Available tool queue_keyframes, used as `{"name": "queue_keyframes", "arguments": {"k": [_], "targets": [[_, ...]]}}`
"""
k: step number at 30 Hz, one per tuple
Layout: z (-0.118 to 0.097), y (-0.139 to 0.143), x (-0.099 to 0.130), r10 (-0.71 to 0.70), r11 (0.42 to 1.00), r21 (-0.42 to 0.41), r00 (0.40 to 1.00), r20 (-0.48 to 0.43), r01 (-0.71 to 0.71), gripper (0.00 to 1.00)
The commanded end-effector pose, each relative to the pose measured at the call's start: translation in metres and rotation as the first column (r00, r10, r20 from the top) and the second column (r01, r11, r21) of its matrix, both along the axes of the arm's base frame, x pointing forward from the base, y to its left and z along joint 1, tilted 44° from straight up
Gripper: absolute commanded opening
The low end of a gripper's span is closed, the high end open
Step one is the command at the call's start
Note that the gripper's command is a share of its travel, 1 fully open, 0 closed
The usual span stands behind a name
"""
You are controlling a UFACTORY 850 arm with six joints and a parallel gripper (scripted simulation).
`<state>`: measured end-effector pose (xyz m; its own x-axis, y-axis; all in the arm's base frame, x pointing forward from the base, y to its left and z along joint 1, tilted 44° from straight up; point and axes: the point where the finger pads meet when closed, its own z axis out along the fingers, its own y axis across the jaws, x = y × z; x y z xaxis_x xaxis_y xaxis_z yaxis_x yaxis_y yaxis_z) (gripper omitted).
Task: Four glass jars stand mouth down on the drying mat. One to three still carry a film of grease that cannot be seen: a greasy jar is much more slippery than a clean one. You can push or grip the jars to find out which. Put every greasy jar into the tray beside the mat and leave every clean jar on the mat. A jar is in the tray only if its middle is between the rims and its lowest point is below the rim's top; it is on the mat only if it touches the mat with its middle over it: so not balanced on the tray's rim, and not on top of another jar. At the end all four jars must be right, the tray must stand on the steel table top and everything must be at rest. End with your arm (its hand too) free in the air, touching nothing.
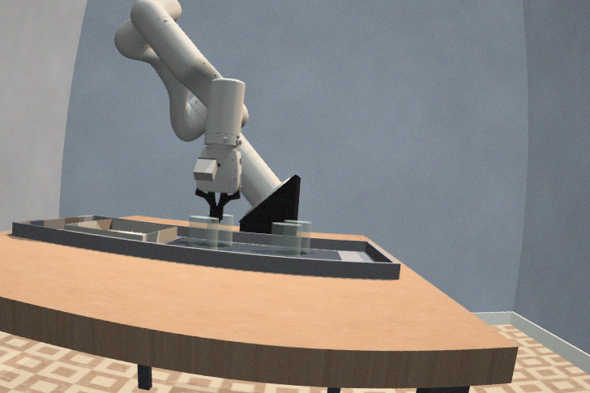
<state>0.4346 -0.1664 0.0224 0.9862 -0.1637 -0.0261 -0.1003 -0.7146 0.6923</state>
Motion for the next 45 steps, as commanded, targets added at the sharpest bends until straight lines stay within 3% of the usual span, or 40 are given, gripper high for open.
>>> {"name": "queue_keyframes", "arguments": {"k": [1, 30, 39, 42, 45], "targets": [[0.000, 0.000, 0.001, 0.001, 1.000, 0.000, 1.000, 0.001, -0.001, 0.00], [0.000, 0.000, 0.001, 0.001, 1.000, 0.000, 1.000, 0.001, -0.001, 0.00], [0.050, 0.047, 0.010, 0.001, 1.000, 0.000, 1.000, 0.001, -0.001, 0.00], [0.055, 0.052, 0.011, 0.001, 1.000, 0.000, 1.000, 0.001, -0.001, 0.00], [0.038, 0.070, 0.015, 0.001, 1.000, 0.000, 1.000, 0.001, -0.001, 0.00]]}}
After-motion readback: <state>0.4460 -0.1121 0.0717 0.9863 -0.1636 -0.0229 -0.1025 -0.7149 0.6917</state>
